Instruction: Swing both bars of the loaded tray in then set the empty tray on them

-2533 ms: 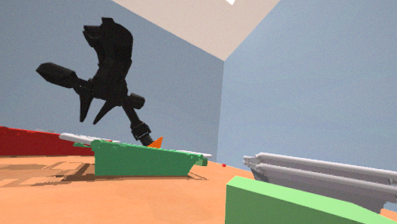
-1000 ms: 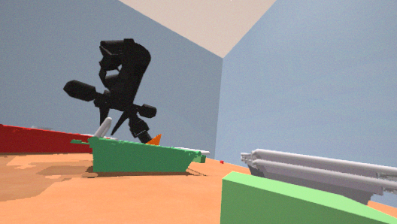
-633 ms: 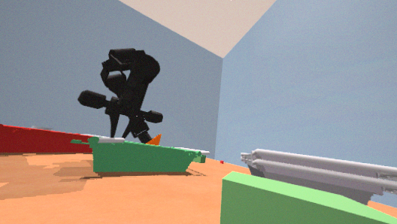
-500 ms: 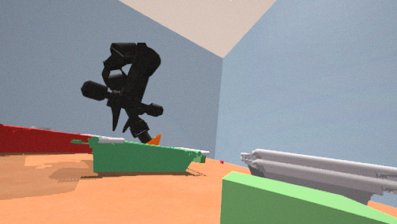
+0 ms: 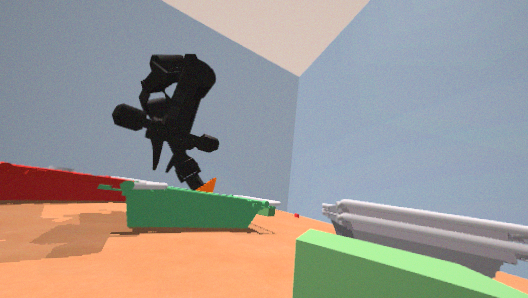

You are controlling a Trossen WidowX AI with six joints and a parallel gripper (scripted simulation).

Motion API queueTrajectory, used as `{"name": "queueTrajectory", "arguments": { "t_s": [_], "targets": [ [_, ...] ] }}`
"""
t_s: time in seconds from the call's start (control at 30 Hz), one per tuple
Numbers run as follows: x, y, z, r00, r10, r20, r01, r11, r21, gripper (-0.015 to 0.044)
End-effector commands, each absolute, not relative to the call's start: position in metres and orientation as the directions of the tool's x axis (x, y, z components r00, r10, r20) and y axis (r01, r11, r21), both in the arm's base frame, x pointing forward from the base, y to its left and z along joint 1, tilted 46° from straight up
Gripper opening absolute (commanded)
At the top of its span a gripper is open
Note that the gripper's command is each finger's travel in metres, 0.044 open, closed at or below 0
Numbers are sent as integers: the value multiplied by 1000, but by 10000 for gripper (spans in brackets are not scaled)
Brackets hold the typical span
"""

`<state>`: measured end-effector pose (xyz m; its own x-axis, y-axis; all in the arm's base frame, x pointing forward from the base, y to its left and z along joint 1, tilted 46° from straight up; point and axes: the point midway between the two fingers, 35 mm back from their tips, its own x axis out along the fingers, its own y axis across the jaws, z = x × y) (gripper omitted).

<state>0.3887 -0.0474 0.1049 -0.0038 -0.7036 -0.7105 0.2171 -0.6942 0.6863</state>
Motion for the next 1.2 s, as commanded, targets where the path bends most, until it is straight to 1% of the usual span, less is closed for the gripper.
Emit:
{"name": "queueTrajectory", "arguments": {
  "t_s": [0.0, 0.43, 0.47, 0.53, 0.63, 0.7, 0.77, 0.83, 0.9, 1.0, 1.17],
  "targets": [
    [389, -47, 105, -2, -704, -710, 216, -694, 687, 87],
    [389, -47, 105, -2, -704, -710, 216, -694, 687, 87],
    [389, -46, 104, -4, -703, -711, 236, -691, 683, 87],
    [391, -36, 96, -4, -700, -714, 384, -660, 645, 87],
    [393, -14, 76, -5, -693, -720, 685, -527, 503, 87],
    [394, 1, 64, -6, -690, -724, 838, -398, 372, 87],
    [393, 16, 51, -8, -688, -726, 944, -245, 221, 87],
    [391, 31, 38, -11, -687, -727, 995, -78, 59, 87],
    [389, 46, 25, -14, -686, -727, 990, 94, -107, 87],
    [383, 66, 6, -18, -687, -726, 885, 327, -331, 87],
    [375, 87, -13, -22, -691, -723, 662, 532, -529, 87]
  ]
}}
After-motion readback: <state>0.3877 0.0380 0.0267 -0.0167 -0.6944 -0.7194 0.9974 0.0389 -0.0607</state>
